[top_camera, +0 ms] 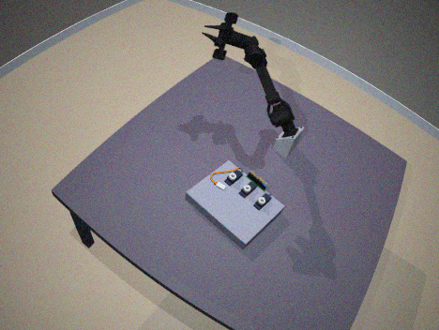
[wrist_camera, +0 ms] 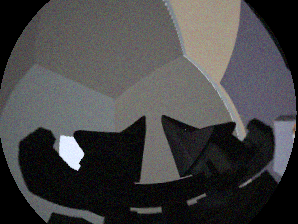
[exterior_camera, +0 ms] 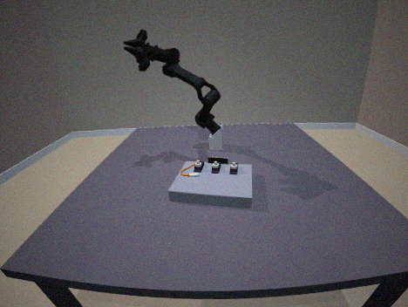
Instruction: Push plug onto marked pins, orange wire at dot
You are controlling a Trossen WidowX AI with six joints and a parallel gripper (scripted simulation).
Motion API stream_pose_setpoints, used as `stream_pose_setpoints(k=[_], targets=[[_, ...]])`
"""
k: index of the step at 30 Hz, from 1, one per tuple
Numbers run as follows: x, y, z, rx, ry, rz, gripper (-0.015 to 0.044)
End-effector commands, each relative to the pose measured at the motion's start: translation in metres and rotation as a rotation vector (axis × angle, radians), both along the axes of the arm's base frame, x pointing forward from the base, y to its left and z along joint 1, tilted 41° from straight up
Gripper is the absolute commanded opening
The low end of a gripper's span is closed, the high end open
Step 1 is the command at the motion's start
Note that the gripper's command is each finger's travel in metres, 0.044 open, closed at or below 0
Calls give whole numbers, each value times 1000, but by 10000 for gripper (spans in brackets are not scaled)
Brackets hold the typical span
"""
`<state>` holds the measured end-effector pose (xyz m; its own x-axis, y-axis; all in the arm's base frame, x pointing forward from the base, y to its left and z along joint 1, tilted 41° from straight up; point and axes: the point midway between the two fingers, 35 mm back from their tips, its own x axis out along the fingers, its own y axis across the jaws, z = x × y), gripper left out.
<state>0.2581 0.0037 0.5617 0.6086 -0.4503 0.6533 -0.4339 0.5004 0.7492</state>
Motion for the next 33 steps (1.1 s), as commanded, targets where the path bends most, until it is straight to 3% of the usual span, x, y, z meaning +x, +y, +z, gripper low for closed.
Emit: stream_pose_setpoints(k=[1,33], targets=[[-12,4,6,20,-49,52,115],[-97,32,33,296,-414,634,115]])
